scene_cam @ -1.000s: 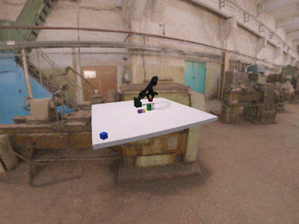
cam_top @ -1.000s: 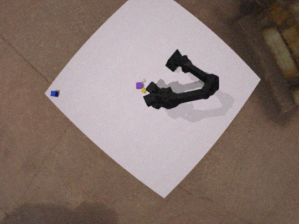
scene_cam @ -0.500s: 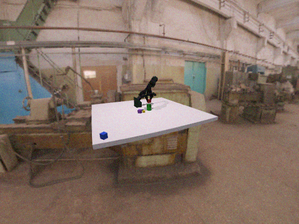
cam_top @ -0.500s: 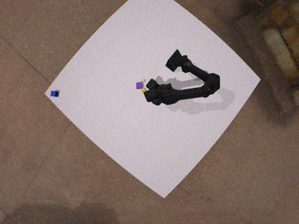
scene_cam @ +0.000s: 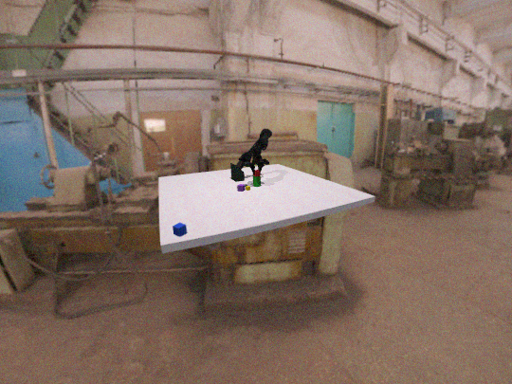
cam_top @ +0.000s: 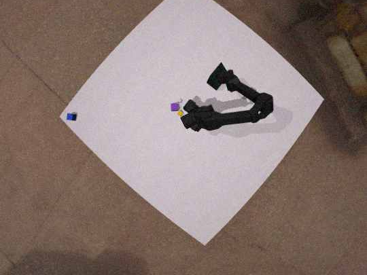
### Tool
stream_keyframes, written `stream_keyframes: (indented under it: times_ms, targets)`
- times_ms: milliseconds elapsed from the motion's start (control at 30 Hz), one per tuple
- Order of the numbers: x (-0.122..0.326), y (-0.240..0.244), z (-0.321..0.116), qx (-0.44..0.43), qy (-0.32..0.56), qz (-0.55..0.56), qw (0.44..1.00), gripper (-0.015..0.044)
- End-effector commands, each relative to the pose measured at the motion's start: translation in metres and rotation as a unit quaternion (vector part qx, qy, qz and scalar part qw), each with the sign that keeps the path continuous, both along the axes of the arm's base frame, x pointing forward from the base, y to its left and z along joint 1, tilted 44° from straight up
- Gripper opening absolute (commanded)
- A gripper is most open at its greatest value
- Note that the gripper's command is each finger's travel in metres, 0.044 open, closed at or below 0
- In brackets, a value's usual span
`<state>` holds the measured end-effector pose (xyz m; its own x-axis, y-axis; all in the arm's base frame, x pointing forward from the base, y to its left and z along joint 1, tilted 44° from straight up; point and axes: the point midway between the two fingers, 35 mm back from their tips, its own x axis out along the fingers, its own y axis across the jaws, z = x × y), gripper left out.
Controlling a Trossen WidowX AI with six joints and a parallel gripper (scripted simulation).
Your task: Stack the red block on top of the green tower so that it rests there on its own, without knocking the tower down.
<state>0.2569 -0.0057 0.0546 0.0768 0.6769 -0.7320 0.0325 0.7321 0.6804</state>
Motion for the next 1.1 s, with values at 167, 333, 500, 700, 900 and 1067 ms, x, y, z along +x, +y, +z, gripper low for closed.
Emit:
stream_keyframes:
  times_ms: [167, 333, 500, 700, 900, 1067]
  targets:
    - [-0.0006, 0.0013, -0.0008, 0.003, 0.002, -0.003, 1.000, 0.0000]
    - [-0.0006, 0.0016, -0.0011, 0.003, 0.002, -0.003, 1.000, 0.0000]
    - [-0.0006, 0.0019, -0.0013, 0.003, 0.002, -0.003, 1.000, 0.0000]
    - [-0.0006, 0.0014, -0.0009, 0.003, 0.002, -0.003, 1.000, 0.0000]
    - [-0.0007, 0.0012, -0.0014, 0.001, 0.001, 0.000, 1.000, 0.0131]
    - [-0.0007, 0.0012, -0.0014, 0.001, 0.001, 0.000, 1.000, 0.0263]
